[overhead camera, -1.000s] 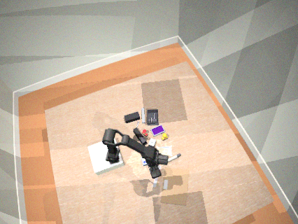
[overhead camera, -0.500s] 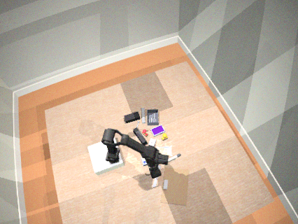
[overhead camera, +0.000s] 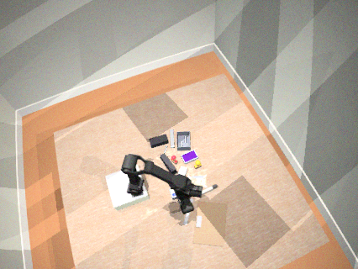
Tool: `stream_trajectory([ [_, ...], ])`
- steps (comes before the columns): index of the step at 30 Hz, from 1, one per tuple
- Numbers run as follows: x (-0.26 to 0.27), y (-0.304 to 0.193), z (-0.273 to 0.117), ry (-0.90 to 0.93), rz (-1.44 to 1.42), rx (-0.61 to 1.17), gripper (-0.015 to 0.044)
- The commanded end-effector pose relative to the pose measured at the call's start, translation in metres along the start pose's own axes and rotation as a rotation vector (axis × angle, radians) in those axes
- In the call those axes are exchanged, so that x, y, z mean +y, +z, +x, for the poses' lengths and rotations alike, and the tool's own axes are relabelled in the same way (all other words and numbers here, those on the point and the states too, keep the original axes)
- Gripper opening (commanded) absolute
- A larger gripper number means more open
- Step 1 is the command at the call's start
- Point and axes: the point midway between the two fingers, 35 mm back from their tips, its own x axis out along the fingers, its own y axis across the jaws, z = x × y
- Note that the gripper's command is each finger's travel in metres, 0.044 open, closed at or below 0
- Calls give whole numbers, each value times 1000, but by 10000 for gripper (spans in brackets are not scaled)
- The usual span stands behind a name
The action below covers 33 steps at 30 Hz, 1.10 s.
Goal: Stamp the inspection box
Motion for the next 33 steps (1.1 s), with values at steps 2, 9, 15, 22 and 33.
stream_trajectory([
  [2,-1,2,-6,-6,1,-10,0],
  [9,-1,2,-9,-6,1,-10,0],
  [15,-1,2,-12,-6,1,-10,0],
  [22,-1,2,-15,-6,1,-10,0],
  [33,-1,2,-21,-6,1,-10,0],
])
